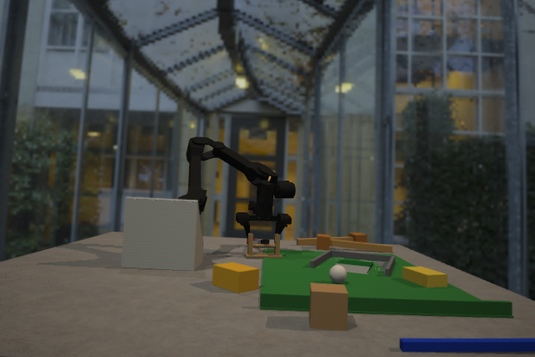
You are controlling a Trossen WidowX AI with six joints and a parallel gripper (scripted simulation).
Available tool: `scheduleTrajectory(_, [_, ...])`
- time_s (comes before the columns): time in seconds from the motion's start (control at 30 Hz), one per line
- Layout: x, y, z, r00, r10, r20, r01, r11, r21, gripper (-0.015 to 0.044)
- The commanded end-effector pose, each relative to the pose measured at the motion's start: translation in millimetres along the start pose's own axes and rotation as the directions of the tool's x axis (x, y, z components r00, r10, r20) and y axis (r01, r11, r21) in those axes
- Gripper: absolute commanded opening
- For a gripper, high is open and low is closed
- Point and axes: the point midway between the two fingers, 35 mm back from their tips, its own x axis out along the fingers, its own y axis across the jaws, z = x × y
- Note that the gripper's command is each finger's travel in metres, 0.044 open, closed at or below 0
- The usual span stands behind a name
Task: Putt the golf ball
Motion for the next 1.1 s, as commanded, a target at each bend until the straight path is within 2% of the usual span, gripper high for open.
scheduleTrajectory(0.0, [4, 1, -2, 1.000, 0.001, -0.005, -0.001, 1.000, 0.009, 0.0440])
scheduleTrajectory(0.63, [26, 1, -5, 1.000, 0.001, -0.004, -0.001, 1.000, 0.009, 0.0440])
scheduleTrajectory(1.07, [24, 0, -2, 1.000, -0.002, 0.002, 0.002, 1.000, -0.001, 0.0099])
